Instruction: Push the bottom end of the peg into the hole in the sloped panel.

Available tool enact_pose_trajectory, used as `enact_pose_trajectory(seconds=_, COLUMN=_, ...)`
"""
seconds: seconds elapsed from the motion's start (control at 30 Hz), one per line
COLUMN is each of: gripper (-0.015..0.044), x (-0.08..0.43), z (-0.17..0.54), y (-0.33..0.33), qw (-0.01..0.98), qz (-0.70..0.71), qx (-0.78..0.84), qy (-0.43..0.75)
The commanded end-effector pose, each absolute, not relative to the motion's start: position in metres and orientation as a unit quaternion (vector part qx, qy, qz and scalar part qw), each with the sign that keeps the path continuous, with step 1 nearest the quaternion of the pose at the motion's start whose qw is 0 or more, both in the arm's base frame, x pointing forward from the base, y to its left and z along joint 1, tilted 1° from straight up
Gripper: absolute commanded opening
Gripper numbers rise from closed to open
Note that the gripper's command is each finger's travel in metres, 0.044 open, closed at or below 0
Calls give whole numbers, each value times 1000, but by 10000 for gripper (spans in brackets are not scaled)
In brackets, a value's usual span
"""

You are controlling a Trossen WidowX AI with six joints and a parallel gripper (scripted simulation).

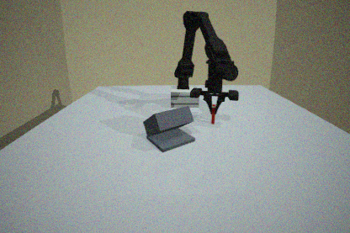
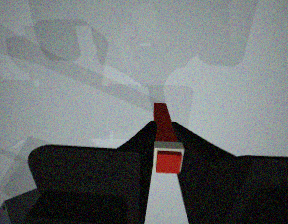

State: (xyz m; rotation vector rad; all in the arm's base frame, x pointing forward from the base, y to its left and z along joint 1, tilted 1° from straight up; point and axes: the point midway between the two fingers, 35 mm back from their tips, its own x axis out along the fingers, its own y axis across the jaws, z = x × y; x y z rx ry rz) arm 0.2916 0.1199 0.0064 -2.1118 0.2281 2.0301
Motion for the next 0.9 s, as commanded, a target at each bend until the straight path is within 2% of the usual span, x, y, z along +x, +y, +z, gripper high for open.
enact_pose_trajectory(seconds=0.0, gripper=0, x=293, z=14, y=120, qw=102, qz=686, qx=-716, qy=77)
enact_pose_trajectory(seconds=0.47, gripper=0, x=290, z=83, y=120, qw=102, qz=686, qx=-716, qy=80)
enact_pose_trajectory(seconds=0.87, gripper=0, x=293, z=87, y=114, qw=117, qz=686, qx=-714, qy=82)
